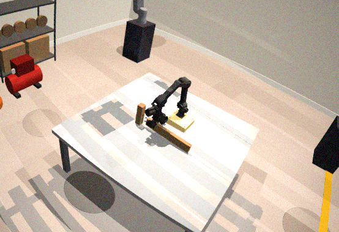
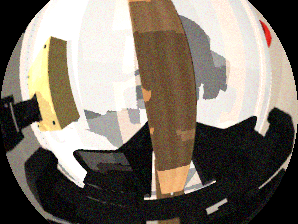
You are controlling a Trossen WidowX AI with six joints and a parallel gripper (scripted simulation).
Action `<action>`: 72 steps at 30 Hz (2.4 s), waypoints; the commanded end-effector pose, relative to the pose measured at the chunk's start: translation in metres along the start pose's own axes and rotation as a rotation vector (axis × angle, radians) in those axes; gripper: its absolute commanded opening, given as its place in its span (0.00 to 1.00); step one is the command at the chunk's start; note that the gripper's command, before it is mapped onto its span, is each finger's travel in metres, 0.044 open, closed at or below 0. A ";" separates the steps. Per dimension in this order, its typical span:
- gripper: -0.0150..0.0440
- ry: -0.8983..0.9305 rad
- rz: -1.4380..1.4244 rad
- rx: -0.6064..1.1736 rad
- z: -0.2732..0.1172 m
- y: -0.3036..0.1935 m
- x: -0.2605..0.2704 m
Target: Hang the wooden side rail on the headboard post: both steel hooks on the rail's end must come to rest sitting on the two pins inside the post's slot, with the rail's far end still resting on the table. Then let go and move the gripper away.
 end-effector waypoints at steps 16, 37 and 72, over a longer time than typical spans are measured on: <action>0.25 -0.012 -0.005 0.002 -0.002 -0.003 -0.003; 0.25 -0.012 -0.005 0.002 -0.001 -0.005 -0.002; 0.25 -0.012 -0.005 0.003 -0.003 -0.009 -0.004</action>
Point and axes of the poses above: the point midway between the two fingers, 35 mm back from their tips, its own z axis out along the fingers, its own x axis across the jaws, y = z × x, the point moved 4 cm from there along -z, back along the fingers, and after that the axes turned 14 degrees about z, right-handed, at the moved point
